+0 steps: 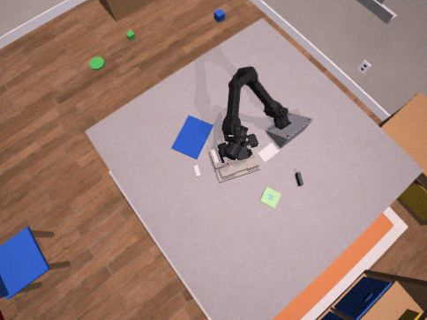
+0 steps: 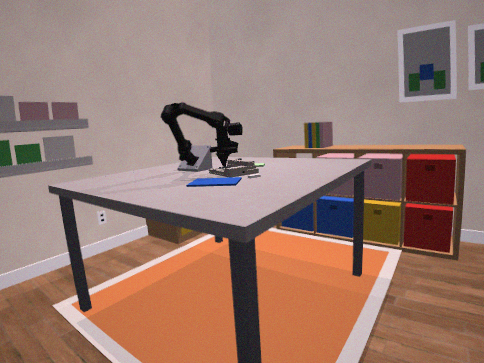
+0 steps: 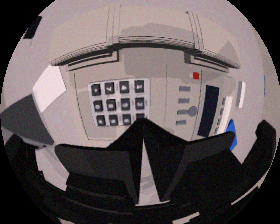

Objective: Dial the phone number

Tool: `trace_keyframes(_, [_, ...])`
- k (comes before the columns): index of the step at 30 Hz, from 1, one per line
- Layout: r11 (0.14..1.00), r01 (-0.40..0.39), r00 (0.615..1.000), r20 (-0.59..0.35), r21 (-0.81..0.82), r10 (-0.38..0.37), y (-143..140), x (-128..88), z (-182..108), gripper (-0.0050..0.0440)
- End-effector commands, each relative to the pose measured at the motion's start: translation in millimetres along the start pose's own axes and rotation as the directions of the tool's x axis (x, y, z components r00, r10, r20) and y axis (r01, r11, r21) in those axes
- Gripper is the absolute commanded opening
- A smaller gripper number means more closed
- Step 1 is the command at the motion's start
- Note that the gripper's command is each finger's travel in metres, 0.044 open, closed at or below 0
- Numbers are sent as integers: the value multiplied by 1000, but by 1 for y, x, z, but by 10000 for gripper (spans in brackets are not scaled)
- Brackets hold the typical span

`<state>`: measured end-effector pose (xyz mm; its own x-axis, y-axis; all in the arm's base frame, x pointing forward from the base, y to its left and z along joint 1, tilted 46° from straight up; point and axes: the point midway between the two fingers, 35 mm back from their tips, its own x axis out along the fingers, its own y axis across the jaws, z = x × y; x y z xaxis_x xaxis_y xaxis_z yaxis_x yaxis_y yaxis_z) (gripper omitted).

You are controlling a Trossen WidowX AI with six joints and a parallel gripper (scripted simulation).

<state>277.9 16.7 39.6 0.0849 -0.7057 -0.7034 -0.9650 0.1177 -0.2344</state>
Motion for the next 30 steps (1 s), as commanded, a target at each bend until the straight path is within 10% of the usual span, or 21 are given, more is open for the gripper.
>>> trace_keyframes(1, [1000, 0, 1000, -5, -4, 0, 1, 6, -1, -50])
trace_keyframes(30, [1000, 0, 1000, -5, -4, 0, 1, 10, -1, -50])
